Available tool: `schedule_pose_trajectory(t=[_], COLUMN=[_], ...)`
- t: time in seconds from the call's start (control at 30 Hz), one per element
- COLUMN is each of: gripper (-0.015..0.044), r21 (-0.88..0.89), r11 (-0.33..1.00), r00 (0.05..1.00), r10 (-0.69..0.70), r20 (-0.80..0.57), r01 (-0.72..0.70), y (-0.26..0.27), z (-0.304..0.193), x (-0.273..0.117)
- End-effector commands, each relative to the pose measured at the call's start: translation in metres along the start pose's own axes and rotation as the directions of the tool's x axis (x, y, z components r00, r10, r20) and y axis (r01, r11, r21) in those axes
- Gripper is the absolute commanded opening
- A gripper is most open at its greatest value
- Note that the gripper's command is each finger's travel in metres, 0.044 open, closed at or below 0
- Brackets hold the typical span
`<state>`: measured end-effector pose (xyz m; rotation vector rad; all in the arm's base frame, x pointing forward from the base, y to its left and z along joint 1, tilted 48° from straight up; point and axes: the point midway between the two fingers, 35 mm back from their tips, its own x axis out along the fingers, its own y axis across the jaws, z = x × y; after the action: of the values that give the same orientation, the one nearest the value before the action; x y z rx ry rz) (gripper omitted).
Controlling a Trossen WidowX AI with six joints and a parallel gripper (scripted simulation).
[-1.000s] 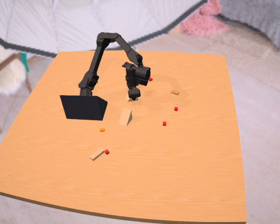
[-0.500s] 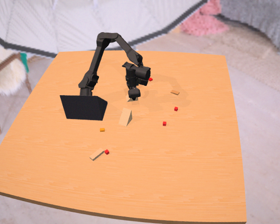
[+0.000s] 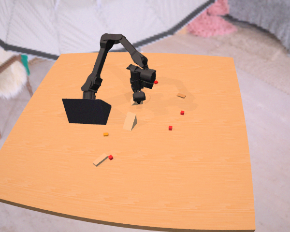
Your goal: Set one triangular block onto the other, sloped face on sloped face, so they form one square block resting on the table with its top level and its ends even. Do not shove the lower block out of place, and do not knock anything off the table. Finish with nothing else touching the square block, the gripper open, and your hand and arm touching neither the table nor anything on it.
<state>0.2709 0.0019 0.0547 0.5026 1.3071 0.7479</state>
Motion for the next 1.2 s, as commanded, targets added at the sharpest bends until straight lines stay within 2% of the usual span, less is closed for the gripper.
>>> schedule_pose_trajectory(t=[0.0, 0.5, 0.83, 1.17], gripper=[0.0000, 0.0000, 0.0000, 0.0000], r21=[-0.008, 0.059, 0.337, 0.611], r11=[1.000, 0.998, 0.942, 0.792], r00=[1.000, 1.000, 1.000, 1.000], r10=[-0.008, -0.002, -0.001, 0.000], r20=[0.005, -0.001, 0.000, 0.001], r01=[0.008, 0.002, 0.001, -0.001], y=[0.0000, 0.0000, 0.0001, 0.0003], z=[0.0013, -0.0002, -0.0002, -0.0001], x=[-0.0026, 0.0002, 0.0002, 0.0002])
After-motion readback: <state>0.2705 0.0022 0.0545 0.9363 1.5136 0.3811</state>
